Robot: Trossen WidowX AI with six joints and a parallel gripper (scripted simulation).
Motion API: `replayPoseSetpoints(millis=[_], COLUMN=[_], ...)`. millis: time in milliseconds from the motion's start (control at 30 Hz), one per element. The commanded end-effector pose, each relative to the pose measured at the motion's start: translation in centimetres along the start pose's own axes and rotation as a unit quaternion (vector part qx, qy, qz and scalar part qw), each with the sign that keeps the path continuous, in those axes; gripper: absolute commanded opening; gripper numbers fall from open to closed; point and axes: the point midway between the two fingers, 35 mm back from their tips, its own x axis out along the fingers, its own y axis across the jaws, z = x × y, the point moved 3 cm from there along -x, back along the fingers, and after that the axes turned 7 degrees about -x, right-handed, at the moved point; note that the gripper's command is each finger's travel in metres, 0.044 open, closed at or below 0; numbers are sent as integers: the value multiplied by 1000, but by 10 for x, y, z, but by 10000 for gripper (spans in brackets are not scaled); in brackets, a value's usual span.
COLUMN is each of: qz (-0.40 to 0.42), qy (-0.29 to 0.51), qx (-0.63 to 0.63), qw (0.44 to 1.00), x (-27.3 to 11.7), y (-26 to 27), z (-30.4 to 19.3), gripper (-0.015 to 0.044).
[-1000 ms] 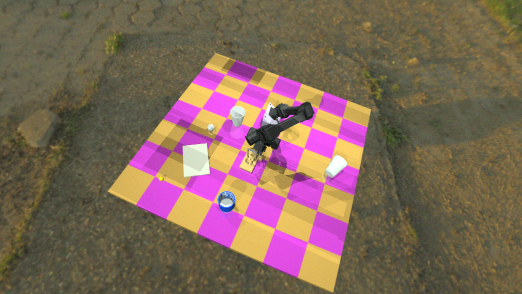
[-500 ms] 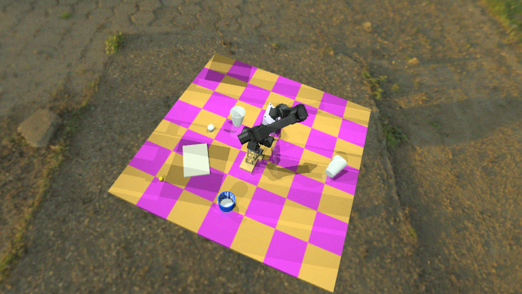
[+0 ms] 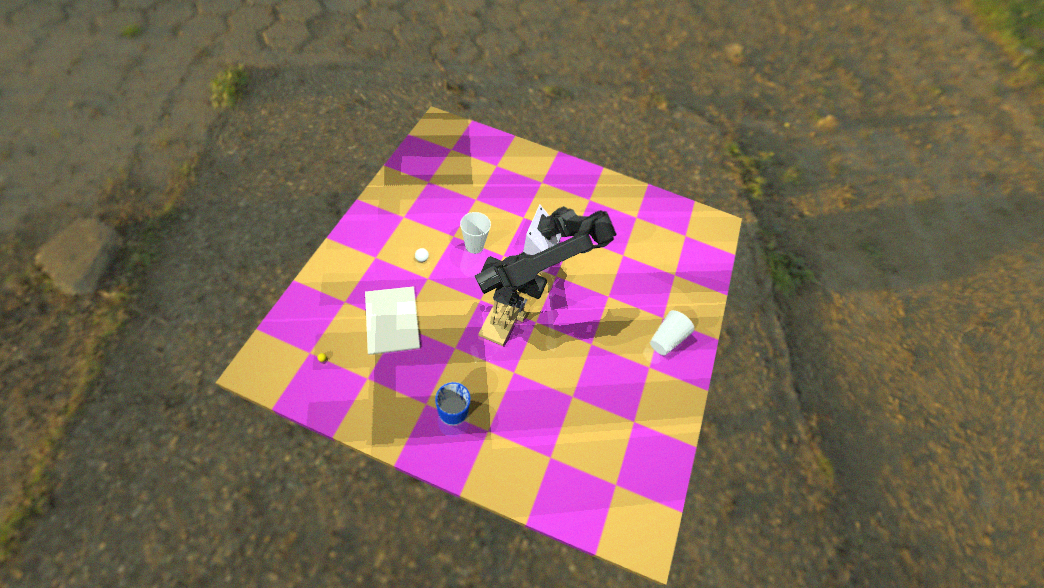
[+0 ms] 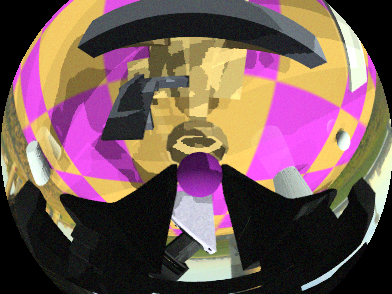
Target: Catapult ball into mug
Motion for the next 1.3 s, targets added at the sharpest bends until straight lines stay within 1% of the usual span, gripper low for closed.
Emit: replayPoseSetpoints(millis=[0, 133, 467, 533, 633, 700, 733, 767, 833, 1033, 1267], qz=[0, 0, -2, -15, -48, -63, -64, -52, -62, -95, -112], qy=[-1, -1, -3, -18, -53, -66, -67, -61, -81, -171, -283], qx=[0, 0, 0, 0, 4, 7, 8, 9, 15, 36, 47], qw=[1000, 1000, 1000, 1000, 997, 996, 996, 997, 995, 980, 951], x=[-1, -1, -4, -27, -80, -101, -104, -87, -92, -118, -157], y=[0, 0, 0, 1, 6, 10, 10, 5, 0, -19, -33], z=[0, 0, -1, -8, -32, -45, -47, -34, -25, 19, 72], gripper=[0, 0, 262, 315, 394, 440, 440, 440, 440, 440, 440])
